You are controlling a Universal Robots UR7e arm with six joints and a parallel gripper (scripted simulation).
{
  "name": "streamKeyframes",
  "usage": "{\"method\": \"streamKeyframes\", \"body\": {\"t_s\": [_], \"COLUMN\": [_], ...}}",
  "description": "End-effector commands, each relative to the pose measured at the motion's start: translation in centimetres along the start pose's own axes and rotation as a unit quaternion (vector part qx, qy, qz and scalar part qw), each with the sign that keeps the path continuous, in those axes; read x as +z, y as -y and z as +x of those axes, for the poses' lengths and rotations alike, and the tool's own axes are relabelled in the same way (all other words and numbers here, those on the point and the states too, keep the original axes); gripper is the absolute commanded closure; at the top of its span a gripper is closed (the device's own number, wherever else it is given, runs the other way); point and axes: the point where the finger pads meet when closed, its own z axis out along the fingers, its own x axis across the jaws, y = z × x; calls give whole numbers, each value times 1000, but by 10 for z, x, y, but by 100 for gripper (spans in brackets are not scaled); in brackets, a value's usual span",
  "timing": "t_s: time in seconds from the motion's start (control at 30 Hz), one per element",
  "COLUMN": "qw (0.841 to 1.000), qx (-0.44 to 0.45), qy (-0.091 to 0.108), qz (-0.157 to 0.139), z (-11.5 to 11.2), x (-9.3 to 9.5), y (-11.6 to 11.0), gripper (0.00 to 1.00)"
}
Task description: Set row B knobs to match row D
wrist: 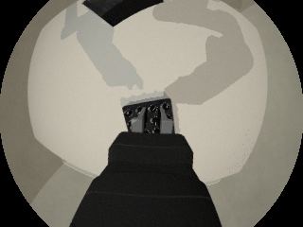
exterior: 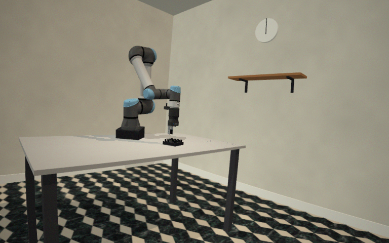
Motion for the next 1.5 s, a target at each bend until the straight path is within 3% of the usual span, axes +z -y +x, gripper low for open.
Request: {"method": "streamKeyframes", "body": {"t_s": [0.0,0.67,1.47], "qw": [1000,1000,1000], "qx": [0,0,0], "qy": [0,0,0], "qz": [-1,-1,-1], "z": [0,1,1], "x": [6,24,26], "y": [0,0,0], "gripper": [54,54,54]}}
